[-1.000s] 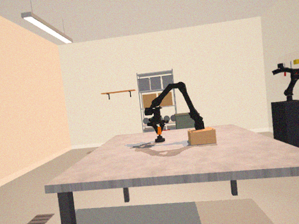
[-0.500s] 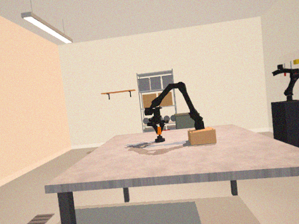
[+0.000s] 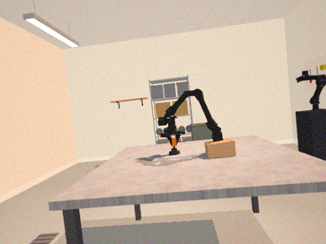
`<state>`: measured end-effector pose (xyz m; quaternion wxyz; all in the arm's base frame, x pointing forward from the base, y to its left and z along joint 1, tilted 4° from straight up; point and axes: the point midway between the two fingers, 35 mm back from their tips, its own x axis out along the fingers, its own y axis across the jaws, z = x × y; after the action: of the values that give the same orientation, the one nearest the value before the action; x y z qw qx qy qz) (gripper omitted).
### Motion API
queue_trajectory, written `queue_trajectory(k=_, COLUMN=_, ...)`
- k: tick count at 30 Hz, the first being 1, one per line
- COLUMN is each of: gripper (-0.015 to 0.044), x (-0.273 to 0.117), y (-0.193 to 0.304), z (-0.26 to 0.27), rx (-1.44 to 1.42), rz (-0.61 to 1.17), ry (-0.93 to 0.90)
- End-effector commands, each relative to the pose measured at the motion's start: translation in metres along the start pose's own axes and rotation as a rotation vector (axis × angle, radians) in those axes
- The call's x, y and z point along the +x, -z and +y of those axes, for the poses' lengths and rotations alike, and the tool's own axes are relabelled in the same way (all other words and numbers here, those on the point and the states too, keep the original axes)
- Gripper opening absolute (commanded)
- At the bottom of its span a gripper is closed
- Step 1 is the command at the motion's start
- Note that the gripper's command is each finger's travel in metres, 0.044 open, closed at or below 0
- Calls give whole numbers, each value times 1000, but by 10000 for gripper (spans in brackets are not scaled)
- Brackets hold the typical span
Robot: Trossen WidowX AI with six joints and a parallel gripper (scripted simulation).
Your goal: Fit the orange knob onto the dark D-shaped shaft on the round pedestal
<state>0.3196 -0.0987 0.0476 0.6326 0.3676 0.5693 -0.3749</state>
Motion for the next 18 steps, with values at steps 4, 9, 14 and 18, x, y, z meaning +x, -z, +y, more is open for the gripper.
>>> queue_trajectory(k=4, gripper=0, x=-3, y=0, z=0, rx=20, rz=-6, ry=-7)
queue_trajectory(k=9, gripper=0, x=-2, y=-2, z=2, rx=20, rz=-6, ry=-7)
queue_trajectory(k=14, gripper=0, x=-2, y=-3, z=3, rx=20, rz=-6, ry=-7)
queue_trajectory(k=18, gripper=0, x=-3, y=-5, z=5, rx=20, rz=-6, ry=-7)
